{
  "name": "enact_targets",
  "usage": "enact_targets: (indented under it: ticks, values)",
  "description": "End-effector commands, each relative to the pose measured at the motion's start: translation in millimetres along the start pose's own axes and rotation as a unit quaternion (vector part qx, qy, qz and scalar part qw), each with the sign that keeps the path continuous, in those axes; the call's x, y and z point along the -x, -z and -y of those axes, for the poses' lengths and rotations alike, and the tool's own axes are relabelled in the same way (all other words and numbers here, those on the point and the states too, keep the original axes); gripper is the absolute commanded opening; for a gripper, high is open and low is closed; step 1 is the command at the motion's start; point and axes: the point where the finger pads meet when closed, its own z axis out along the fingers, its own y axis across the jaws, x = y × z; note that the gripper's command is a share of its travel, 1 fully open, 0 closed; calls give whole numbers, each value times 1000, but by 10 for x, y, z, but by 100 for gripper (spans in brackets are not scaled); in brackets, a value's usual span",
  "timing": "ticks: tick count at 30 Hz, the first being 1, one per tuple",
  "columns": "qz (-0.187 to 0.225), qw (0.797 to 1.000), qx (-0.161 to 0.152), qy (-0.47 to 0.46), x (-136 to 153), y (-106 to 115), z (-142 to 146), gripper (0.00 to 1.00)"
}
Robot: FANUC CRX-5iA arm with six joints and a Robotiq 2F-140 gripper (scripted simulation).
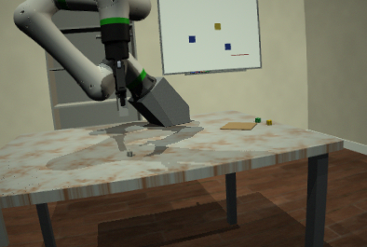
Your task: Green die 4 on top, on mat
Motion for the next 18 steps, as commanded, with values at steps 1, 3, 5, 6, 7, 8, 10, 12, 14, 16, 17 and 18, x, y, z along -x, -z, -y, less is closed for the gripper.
enact_targets:
  ticks: [1, 3, 5, 6, 7, 8, 10, 12, 14, 16, 17, 18]
  values:
    - [0, 1000, 0, 0, -1, -10, -2, 100]
    - [-1, 1000, -1, 0, -2, -53, -2, 100]
    - [-1, 1000, -1, 0, -3, -141, -2, 100]
    - [-1, 1000, -1, 0, -4, -198, -3, 100]
    - [-1, 1000, -1, 0, -5, -263, -3, 100]
    - [-1, 1000, -1, 0, -6, -332, -4, 100]
    - [-1, 1000, -1, 0, -7, -406, -4, 100]
    - [-1, 1000, -1, 0, -9, -480, -5, 100]
    - [-1, 1000, -1, 0, -11, -626, -6, 100]
    - [-1, 1000, -1, 0, -13, -754, -6, 100]
    - [-1, 1000, -1, 0, -14, -807, -7, 100]
    - [-1, 1000, -1, 0, -14, -852, -7, 100]
